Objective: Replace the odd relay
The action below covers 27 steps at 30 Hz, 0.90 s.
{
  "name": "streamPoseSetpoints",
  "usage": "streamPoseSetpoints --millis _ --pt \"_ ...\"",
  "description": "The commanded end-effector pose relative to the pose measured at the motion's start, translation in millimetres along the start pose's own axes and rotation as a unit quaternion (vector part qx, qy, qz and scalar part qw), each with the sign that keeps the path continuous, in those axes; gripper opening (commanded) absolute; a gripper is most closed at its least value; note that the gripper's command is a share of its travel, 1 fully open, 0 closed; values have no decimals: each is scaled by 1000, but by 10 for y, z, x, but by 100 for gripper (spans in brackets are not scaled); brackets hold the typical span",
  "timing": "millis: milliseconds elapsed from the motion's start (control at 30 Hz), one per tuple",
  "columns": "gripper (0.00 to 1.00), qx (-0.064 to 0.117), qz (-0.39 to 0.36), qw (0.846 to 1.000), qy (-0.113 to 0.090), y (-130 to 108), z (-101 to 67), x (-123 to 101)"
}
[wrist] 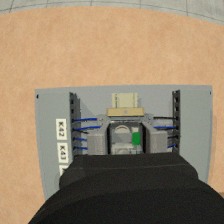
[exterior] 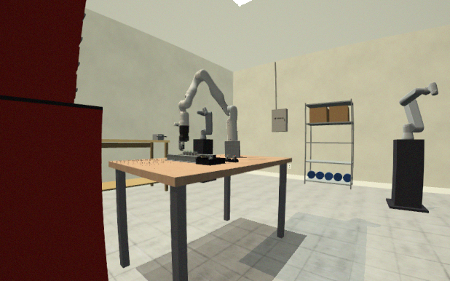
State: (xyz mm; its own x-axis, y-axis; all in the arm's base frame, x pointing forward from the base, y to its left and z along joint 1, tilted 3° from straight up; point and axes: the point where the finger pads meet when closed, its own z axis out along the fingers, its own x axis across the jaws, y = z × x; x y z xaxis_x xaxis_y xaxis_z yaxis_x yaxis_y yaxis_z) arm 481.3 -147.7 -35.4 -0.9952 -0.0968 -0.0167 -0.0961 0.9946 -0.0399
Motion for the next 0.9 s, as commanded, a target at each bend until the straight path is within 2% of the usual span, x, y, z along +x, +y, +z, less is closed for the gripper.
streamPoseSetpoints --millis 0,600,867 --pt "0 1 7 1000 -2 -6 18 -12" --pt "0 1 1 1000 -2 -2 101 -13" --pt "0 1 4 1000 -2 0 197 -5"
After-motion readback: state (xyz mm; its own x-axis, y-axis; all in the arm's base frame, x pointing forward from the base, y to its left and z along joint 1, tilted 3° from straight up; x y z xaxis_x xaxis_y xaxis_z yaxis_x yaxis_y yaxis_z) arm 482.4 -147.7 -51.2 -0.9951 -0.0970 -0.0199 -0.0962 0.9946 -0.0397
